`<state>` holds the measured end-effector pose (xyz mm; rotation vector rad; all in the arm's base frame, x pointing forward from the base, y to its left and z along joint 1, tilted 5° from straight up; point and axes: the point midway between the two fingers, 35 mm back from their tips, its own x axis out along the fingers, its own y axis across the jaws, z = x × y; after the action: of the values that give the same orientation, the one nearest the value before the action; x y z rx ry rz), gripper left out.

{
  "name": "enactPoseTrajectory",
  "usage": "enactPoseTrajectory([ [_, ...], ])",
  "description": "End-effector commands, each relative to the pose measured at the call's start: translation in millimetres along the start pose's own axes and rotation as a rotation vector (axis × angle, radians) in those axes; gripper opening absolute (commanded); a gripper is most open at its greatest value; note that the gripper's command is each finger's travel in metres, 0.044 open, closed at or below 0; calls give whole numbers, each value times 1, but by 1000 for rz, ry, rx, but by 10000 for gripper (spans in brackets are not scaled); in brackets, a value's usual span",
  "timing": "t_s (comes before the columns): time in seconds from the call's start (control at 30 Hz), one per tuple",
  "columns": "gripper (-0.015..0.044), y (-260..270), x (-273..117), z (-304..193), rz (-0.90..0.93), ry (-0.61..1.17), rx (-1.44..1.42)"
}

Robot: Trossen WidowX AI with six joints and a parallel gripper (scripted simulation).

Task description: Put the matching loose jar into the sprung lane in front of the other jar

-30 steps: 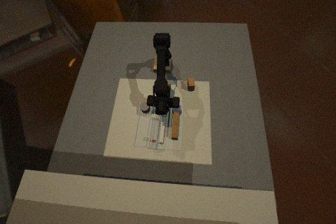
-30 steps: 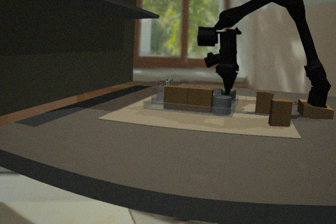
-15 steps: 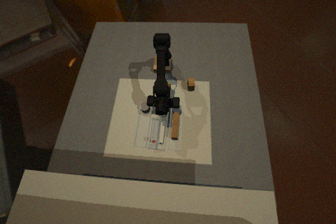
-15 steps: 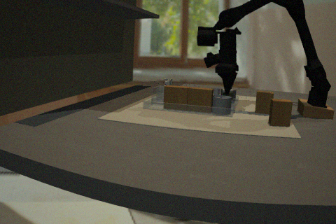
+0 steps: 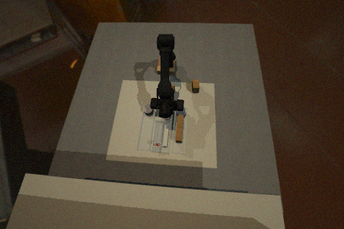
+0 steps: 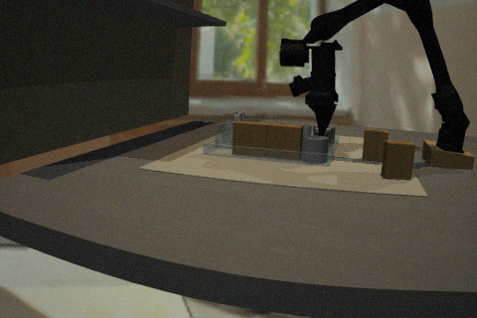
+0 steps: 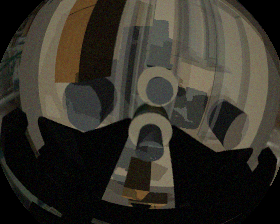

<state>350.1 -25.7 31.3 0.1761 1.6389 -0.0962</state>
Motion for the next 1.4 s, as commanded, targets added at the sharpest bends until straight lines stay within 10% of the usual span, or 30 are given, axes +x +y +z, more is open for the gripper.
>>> enactPoseTrajectory([
  [0.0, 0, -2, 1, 7, -5, -29, -1],
  [1.37, 0, 0, 14, 5, -5, -29, -1],
])
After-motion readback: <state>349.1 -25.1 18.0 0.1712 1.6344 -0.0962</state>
